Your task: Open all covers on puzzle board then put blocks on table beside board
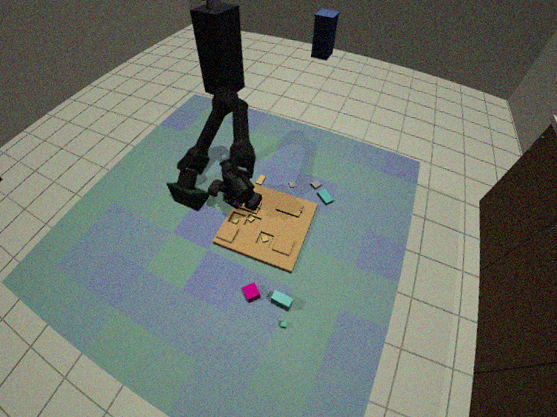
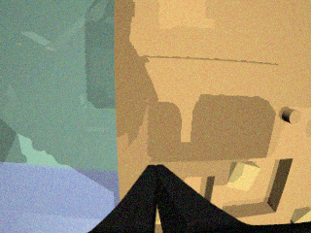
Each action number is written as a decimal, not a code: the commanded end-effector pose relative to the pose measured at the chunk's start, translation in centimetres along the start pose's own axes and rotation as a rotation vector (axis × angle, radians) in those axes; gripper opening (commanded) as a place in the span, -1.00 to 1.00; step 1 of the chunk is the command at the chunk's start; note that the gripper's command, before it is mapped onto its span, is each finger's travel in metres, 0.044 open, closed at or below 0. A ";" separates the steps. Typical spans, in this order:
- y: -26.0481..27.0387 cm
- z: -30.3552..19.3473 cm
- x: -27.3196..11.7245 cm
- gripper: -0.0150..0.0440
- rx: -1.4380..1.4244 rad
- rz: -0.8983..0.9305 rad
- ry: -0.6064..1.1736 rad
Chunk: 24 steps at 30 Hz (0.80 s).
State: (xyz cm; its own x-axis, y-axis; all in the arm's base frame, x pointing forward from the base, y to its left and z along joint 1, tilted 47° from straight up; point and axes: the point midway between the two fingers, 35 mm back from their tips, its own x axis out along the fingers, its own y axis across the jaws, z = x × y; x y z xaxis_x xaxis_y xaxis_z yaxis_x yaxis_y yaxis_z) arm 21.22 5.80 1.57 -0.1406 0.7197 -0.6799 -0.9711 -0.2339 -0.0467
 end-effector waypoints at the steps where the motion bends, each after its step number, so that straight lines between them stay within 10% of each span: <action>1: -0.2 -0.1 -0.7 -0.49 -0.006 -0.005 0.007; 24: -0.1 -0.1 -3.7 -0.49 -0.006 -0.004 0.007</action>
State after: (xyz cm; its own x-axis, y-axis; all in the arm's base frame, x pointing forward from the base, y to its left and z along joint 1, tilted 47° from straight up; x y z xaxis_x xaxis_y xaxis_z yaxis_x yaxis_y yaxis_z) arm 21.68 3.58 3.61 -0.1395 0.7187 -0.6812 -0.9712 -0.2333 -0.0473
